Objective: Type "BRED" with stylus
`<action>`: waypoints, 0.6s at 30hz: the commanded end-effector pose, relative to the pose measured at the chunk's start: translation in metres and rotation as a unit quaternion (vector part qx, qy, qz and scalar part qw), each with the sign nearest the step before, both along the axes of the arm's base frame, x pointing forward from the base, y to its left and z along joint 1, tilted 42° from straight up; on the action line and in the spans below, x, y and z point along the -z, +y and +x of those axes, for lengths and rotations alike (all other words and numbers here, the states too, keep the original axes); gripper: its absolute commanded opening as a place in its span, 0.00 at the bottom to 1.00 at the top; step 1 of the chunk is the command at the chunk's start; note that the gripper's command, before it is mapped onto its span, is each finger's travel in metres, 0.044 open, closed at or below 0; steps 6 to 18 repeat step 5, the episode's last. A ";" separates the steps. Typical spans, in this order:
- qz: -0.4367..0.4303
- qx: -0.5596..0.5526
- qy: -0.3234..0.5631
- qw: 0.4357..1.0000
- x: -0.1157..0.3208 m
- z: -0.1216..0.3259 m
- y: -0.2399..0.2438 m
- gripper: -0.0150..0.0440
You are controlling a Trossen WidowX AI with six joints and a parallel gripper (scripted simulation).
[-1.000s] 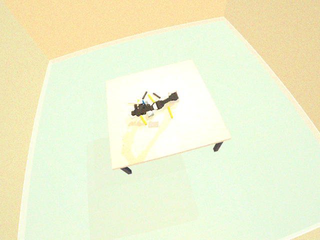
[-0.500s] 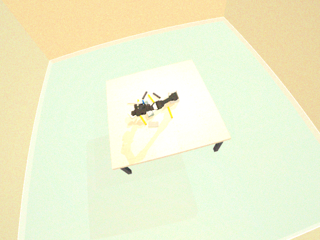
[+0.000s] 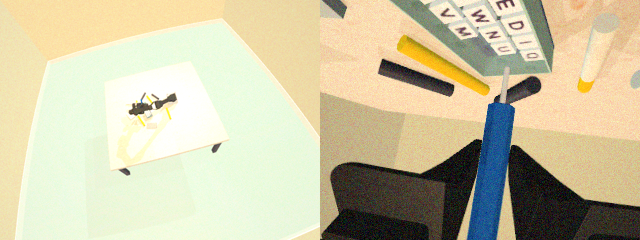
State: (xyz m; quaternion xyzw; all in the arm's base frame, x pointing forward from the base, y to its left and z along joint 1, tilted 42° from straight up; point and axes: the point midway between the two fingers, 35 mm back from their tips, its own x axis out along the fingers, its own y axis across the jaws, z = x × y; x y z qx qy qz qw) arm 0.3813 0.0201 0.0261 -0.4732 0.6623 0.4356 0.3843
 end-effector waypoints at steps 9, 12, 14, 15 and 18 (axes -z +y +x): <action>-0.002 -0.002 -0.004 1.000 -0.005 0.001 -0.002 0.39; -0.002 -0.002 -0.004 1.000 -0.005 0.001 -0.002 0.39; -0.002 -0.002 -0.004 1.000 -0.005 0.001 -0.002 0.39; -0.002 -0.002 -0.004 1.000 -0.005 0.001 -0.002 0.39; -0.002 -0.002 -0.004 1.000 -0.005 0.001 -0.002 0.39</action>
